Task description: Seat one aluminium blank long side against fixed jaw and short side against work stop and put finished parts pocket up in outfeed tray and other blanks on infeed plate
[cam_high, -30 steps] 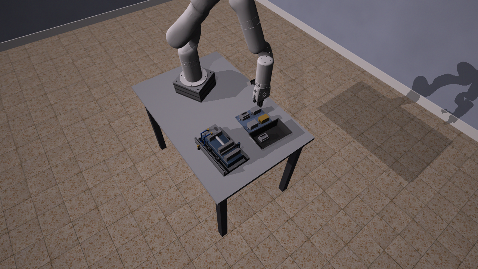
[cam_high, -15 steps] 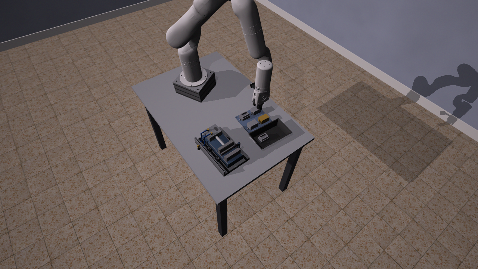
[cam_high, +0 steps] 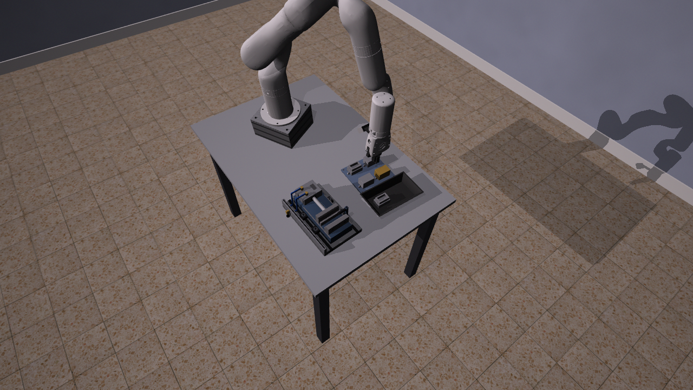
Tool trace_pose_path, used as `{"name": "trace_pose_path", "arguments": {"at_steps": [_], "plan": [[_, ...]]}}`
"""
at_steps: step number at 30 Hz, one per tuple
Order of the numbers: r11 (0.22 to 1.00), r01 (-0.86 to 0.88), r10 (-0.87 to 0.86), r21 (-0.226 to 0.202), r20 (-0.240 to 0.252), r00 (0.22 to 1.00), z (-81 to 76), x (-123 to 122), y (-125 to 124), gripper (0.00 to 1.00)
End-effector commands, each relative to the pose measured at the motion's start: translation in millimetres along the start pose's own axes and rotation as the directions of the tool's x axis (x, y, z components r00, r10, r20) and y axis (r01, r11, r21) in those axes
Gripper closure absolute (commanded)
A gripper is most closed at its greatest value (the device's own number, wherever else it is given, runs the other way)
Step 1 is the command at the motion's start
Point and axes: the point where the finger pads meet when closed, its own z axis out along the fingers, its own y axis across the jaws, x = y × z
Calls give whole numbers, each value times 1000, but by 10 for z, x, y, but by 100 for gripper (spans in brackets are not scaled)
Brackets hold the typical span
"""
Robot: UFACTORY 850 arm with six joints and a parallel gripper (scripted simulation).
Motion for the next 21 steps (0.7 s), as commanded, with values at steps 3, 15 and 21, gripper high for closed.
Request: {"name": "trace_pose_path", "arguments": {"at_steps": [3, 15, 21], "plan": [[1000, 0, 0, 0, 2, 1000, 25, -9, 3, 100], [1000, 0, 0, 0, 2, 1000, 52, -10, 3, 100], [1000, 0, 0, 0, 2, 1000, 52, -10, 3, 100]]}}
